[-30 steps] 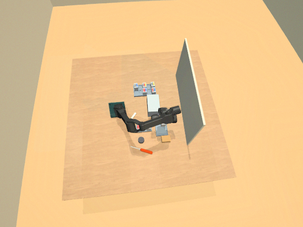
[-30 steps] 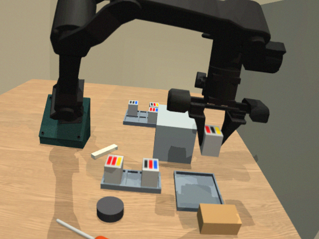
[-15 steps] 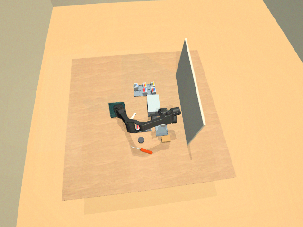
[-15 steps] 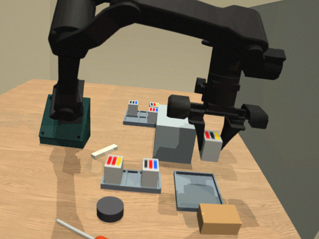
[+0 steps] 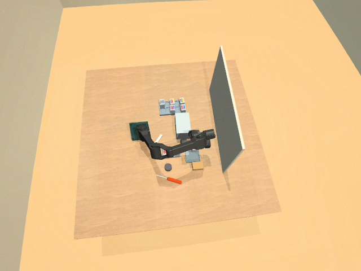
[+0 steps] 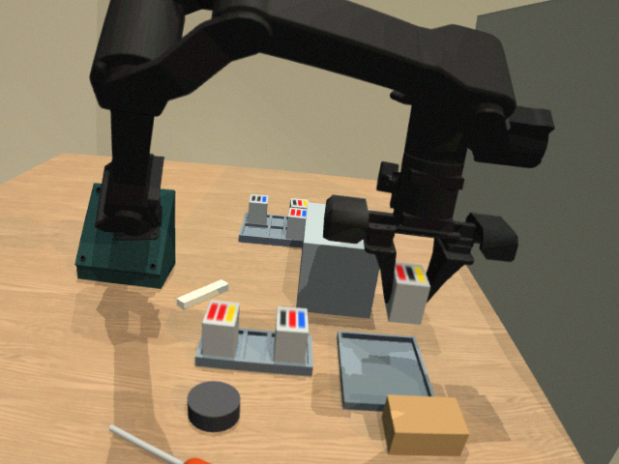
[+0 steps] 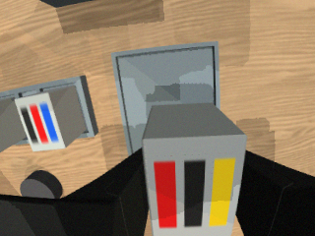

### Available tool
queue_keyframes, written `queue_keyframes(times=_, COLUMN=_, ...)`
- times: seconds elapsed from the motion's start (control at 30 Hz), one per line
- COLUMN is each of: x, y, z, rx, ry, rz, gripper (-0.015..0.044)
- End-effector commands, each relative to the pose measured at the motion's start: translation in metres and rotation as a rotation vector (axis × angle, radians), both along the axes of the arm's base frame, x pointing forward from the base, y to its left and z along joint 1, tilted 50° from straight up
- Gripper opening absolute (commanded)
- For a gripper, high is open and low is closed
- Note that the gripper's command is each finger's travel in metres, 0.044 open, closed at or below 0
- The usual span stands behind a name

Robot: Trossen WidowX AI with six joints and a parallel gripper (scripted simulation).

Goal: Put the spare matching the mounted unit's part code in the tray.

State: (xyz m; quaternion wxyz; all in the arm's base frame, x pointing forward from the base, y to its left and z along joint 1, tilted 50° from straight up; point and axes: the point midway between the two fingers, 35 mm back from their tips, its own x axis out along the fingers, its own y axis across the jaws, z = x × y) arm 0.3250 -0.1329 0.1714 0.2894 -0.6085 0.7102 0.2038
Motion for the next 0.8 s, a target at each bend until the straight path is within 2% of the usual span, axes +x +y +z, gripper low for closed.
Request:
queue_keyframes(times=0.0, x=-0.001, y=-0.002, z=-0.003, rx=-0.003, ry=0.009, rz=0.004, gripper=0.0000)
queue_keyframes(times=0.77, x=-0.003, y=-0.016, z=-0.015, rx=-0.003, ry=0.008, rz=0.004, gripper=0.0000)
